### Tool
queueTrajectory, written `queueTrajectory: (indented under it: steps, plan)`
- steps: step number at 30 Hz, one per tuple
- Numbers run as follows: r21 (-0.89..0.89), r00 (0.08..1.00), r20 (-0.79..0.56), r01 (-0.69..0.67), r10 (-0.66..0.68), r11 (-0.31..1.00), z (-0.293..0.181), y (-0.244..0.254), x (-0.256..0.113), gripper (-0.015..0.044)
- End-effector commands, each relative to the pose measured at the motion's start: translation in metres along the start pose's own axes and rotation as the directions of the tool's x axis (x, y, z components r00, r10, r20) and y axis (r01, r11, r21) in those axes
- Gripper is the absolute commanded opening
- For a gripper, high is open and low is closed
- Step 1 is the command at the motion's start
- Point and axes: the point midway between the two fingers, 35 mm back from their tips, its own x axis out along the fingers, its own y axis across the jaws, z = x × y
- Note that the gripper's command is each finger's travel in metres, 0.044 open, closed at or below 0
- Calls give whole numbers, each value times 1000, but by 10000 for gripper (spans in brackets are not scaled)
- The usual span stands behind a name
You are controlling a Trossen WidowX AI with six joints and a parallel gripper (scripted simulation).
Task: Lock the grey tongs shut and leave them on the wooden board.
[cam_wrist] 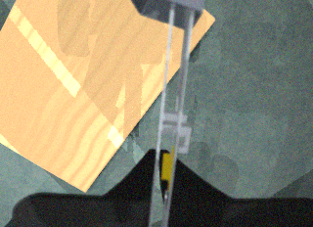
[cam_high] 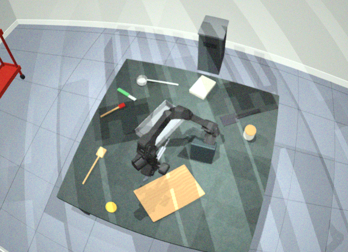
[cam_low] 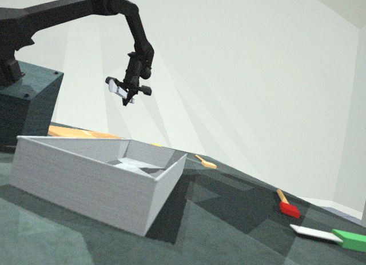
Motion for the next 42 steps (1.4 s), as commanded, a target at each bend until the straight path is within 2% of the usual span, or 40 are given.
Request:
queueTrajectory:
  steps: [1, 11, 23, 33, 42]
  plan:
    - [-151, 1000, 6, 1, 0, 989, 6, 8, -1, -150]
    - [-515, 1000, 5, 1, 2, 857, 15, 27, 0, -150]
    - [-845, 1000, 2, 0, 3, 534, 25, 51, 2, -150]
    - [-985, 1000, -2, -3, 4, 175, 32, 70, 4, -150]
    - [-985, 1000, -7, -6, 5, -172, 37, 88, 6, -150]
